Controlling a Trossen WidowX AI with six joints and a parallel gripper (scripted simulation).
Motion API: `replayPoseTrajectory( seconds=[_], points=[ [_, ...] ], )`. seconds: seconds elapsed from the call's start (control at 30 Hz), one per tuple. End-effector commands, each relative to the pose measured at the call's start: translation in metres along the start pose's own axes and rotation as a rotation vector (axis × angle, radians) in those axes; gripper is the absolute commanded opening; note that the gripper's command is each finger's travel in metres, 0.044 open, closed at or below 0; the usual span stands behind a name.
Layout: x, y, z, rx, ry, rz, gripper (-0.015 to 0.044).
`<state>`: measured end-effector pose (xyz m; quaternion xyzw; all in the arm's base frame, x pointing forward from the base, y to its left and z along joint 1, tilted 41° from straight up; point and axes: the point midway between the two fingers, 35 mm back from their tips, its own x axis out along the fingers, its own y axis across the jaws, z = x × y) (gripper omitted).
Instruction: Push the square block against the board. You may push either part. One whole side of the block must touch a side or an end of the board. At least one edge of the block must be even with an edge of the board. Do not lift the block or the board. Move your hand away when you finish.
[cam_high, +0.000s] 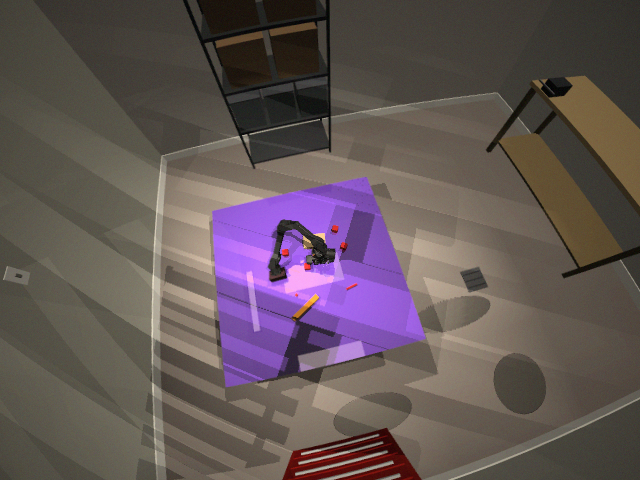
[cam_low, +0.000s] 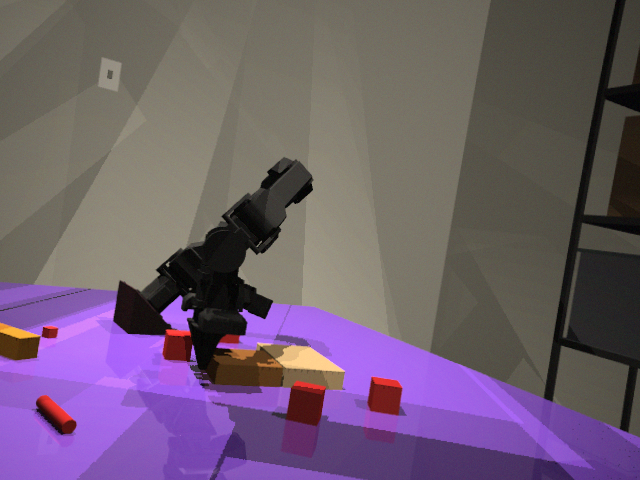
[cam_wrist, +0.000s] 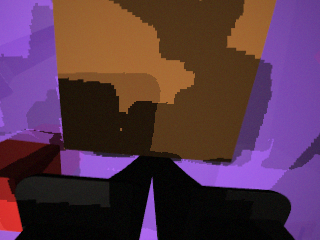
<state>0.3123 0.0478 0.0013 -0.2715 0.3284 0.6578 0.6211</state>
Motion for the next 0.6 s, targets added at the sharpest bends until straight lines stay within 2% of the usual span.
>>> replayPoseTrajectory(
  seconds=[0.0, 0.57],
  points=[
    [0.002, 0.001, 0.007, -0.002, -0.007, 0.008, 0.0],
    [0.002, 0.0, -0.001, -0.002, -0.007, 0.008, 0.0]
  ],
)
